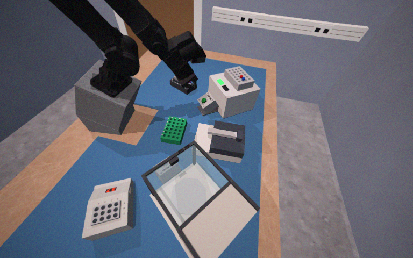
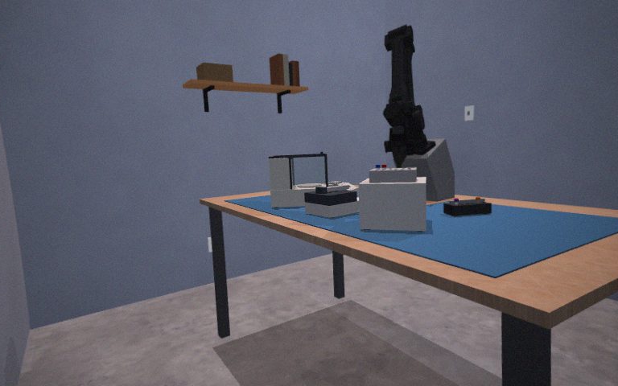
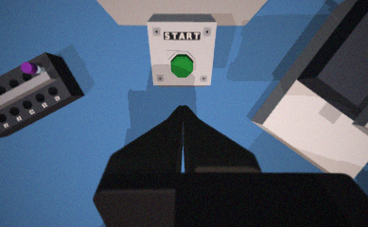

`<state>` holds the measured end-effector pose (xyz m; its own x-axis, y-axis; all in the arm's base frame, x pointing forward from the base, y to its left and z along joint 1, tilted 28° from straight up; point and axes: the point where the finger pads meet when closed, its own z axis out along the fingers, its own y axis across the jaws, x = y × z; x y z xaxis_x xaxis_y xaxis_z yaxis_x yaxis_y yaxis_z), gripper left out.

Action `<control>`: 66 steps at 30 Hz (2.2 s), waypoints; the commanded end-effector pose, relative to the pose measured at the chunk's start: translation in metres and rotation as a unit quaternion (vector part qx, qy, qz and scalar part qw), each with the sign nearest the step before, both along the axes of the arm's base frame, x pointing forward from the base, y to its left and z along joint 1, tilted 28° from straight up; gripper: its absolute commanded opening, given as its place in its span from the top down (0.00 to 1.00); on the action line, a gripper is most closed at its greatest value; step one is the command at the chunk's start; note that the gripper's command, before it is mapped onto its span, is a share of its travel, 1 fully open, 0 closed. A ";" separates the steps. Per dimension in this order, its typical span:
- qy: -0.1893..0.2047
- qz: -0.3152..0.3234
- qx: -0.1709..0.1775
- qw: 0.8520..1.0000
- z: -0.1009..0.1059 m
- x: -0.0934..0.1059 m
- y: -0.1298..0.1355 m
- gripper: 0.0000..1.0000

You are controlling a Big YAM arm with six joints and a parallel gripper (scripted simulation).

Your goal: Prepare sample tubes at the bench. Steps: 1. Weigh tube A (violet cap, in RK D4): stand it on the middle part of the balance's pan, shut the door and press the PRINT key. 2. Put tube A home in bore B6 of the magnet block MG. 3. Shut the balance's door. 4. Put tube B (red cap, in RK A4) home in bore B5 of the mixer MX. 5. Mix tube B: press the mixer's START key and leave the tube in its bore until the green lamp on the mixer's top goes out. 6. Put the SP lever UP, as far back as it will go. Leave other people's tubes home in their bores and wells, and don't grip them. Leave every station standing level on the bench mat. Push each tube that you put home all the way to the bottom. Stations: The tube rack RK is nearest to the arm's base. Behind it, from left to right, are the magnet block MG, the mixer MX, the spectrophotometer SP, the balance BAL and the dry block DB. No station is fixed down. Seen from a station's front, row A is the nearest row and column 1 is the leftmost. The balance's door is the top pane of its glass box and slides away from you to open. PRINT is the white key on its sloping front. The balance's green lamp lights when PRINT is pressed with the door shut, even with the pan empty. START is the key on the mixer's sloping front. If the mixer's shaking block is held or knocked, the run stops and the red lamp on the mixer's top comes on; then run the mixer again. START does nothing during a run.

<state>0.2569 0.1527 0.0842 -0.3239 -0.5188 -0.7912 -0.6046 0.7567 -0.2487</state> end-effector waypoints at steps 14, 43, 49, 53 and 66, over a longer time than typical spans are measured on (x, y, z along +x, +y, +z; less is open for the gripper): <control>-0.024 -0.070 0.054 0.996 0.009 0.016 -0.042 1.00; -0.080 -0.246 0.178 0.949 0.036 0.069 -0.167 1.00; -0.070 -0.248 0.178 0.950 0.031 0.068 -0.165 1.00; -0.070 -0.249 0.177 0.950 0.031 0.068 -0.165 1.00; -0.070 -0.249 0.178 0.950 0.031 0.068 -0.165 1.00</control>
